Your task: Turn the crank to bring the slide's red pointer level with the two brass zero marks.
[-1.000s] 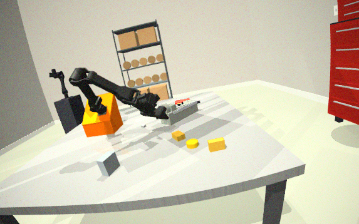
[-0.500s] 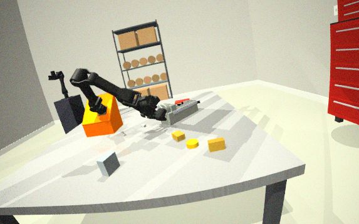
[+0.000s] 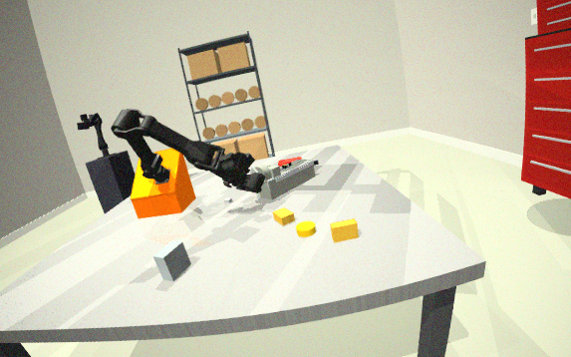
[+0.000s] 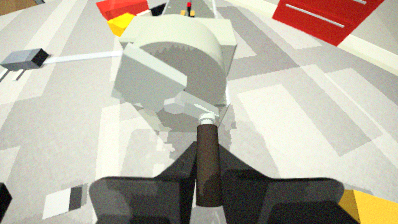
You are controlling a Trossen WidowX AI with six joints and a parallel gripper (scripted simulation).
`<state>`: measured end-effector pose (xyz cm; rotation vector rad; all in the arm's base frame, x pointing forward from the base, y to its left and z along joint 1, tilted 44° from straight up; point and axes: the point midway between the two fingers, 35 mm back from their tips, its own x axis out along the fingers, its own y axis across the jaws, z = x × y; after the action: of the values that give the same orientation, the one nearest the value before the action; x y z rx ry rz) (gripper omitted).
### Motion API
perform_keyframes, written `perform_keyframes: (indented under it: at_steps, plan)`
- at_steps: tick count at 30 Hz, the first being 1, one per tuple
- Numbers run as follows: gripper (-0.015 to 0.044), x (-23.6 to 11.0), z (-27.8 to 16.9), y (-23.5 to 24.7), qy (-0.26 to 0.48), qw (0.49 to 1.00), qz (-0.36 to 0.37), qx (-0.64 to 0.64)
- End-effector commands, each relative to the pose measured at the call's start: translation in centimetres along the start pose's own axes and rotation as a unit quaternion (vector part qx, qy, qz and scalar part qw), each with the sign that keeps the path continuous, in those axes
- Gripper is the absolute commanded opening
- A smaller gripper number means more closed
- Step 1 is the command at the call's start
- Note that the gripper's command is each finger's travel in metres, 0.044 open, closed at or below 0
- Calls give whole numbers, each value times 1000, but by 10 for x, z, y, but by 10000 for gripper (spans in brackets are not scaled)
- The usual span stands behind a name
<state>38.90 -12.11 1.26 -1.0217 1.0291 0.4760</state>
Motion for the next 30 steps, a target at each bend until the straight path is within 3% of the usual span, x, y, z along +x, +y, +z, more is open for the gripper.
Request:
perform_keyframes:
  at_steps: [1,30]
  plan:
    - [0,0,0,0,-1,1000,0,-3]
    - [0,11,-10,25,-1,1000,1,-3]
